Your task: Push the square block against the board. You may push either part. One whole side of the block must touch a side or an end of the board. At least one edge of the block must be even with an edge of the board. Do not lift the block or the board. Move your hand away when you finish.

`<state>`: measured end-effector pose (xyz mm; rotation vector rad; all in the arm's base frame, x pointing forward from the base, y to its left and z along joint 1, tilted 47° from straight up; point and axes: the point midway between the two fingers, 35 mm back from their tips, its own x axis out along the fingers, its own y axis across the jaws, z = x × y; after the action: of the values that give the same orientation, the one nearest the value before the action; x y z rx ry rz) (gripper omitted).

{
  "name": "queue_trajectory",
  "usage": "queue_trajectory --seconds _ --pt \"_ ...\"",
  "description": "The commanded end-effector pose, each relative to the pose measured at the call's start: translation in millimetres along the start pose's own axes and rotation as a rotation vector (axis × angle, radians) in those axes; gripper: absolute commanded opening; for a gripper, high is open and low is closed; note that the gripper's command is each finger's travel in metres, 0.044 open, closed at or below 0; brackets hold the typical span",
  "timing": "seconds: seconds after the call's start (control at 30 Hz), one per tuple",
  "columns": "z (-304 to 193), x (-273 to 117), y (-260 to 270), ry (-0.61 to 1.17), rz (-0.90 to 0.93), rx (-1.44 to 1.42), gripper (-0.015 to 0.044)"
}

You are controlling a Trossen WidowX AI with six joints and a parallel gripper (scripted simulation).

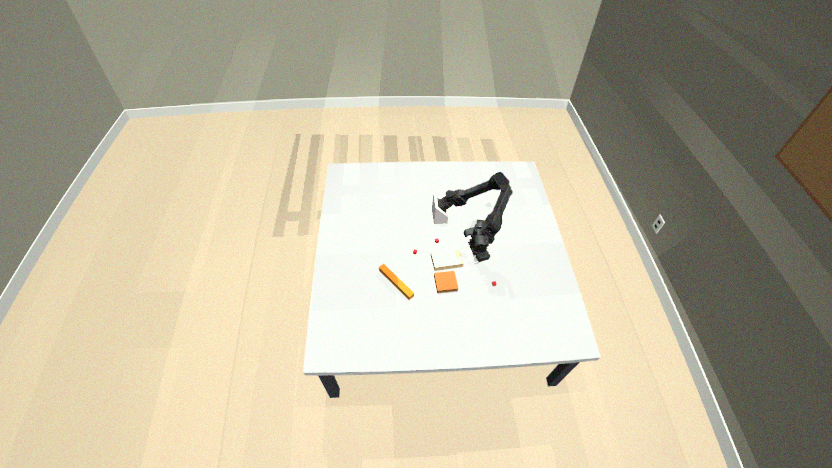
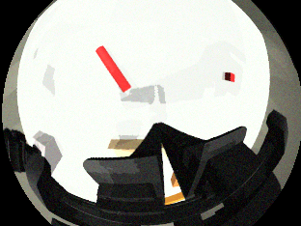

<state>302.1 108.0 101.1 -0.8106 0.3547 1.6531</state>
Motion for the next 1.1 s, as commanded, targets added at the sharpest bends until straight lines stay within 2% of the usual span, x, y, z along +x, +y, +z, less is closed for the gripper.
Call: queue_trajectory --seconds 0.0,1.07 --pt "-5.4 -3.3 6.0 0.005 0.0 0.094 0.0" --pt "-49.6 -5.4 77.2 0.015 -0.005 1.191 0.0"
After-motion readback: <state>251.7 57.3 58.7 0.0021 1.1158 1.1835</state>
